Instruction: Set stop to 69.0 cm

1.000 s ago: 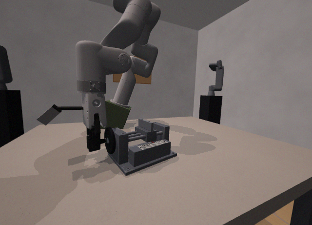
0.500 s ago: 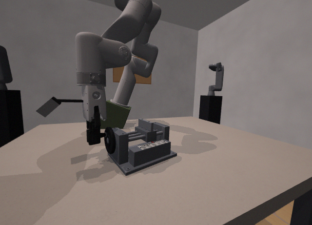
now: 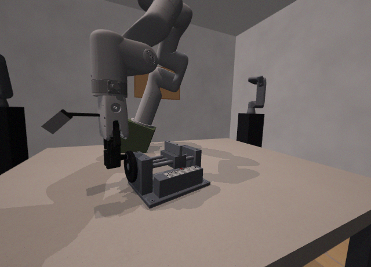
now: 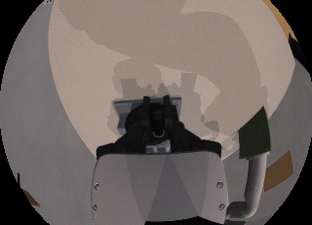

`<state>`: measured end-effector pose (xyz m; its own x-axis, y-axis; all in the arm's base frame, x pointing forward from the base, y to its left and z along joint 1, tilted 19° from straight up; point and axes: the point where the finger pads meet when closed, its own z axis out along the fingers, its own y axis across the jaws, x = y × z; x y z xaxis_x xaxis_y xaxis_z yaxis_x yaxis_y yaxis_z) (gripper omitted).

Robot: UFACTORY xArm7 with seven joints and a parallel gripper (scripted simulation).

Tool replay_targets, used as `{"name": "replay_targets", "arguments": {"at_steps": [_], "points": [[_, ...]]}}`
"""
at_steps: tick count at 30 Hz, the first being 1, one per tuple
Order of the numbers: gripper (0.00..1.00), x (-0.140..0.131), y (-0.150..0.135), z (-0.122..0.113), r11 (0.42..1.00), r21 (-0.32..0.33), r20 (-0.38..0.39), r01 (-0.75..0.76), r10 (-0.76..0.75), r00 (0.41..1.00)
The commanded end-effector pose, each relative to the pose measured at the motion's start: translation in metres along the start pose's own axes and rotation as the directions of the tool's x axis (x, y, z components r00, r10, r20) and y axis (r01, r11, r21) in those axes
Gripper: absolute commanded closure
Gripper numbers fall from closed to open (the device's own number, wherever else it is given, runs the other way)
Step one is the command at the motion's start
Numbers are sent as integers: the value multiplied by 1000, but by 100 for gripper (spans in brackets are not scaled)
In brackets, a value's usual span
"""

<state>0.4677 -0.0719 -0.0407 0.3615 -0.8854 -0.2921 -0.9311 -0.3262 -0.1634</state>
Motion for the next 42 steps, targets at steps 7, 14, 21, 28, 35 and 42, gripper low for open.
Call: {"name": "replay_targets", "arguments": {"at_steps": [7, 14, 21, 28, 35, 42], "points": [[94, 1, -13, -4, 1000, 6, -5, 2, -2, 1000], [94, 1, -19, -3, 1000, 6, -5, 2, -2, 1000], [94, 1, -22, -2, 1000, 6, -5, 2, -2, 1000], [94, 1, -26, 0, 1000, 6, -5, 2, -2, 1000], [94, 1, -29, 1, 1000, 6, -5, 2, -2, 1000], [94, 1, -31, 3, 1000, 6, -5, 2, -2, 1000]]}}
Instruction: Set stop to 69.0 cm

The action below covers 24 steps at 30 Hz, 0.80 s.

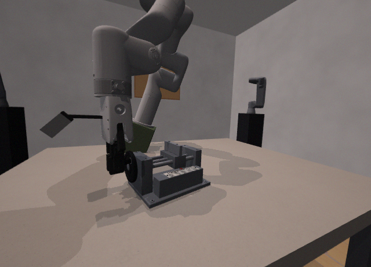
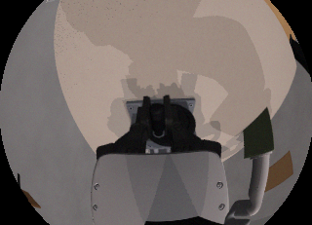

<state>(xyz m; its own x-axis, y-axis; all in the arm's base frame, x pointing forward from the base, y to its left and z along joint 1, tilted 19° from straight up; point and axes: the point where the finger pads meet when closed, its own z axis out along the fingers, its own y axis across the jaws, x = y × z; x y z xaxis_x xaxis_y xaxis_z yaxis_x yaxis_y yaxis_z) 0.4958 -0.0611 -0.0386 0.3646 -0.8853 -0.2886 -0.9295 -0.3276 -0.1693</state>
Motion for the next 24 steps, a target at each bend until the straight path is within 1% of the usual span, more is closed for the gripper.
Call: {"name": "replay_targets", "arguments": {"at_steps": [1, 24], "points": [[94, 1, -1, 0, 1000, 1, -2, -1, 1, 1000], [94, 1, -5, 4, 1000, 1, -2, -1, 1, 1000]]}}
